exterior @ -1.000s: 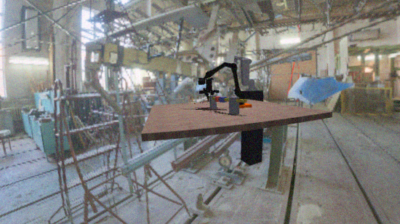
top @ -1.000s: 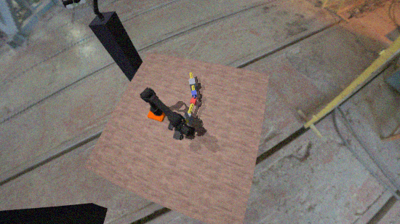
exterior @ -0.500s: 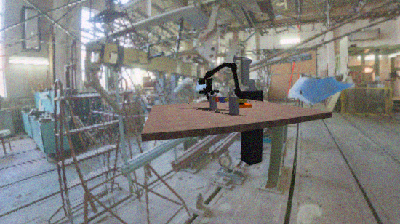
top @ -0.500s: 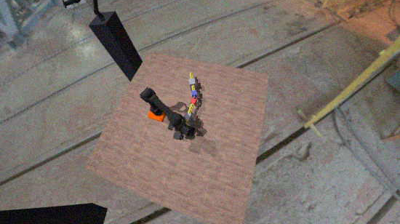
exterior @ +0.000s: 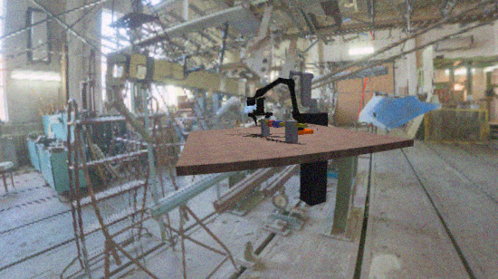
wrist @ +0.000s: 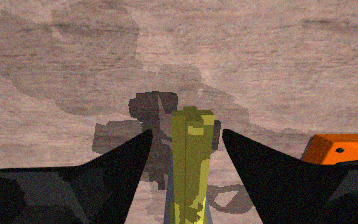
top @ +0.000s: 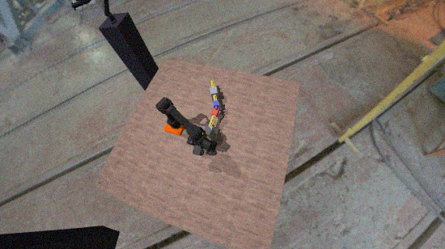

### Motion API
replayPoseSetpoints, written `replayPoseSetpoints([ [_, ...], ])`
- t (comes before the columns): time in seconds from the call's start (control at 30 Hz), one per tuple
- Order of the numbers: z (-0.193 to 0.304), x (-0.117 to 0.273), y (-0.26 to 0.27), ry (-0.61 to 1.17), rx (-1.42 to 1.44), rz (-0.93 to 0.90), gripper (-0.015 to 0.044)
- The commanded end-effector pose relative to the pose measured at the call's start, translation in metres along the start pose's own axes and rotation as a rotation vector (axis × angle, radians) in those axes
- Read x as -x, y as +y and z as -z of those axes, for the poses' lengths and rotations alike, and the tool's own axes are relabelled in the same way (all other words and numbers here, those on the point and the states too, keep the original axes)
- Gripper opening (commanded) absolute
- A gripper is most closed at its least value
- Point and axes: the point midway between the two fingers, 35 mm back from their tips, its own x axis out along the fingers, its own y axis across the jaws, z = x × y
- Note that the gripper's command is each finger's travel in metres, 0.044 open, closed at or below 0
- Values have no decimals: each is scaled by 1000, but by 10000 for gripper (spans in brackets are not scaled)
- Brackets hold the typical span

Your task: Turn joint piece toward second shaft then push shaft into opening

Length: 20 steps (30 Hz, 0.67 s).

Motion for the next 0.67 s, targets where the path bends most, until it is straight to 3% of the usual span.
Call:
replayPoseSetpoints([
  [0.0, 0, 0, 0, 0, 1, 1, 434],
  [0.33, 0, 0, 0, 0, 1, 1, 440],
  [0.47, 0, 27, 0, 3, 2, -2, 440],
  [0.63, 0, 31, 0, 3, 2, -2, 440],
])
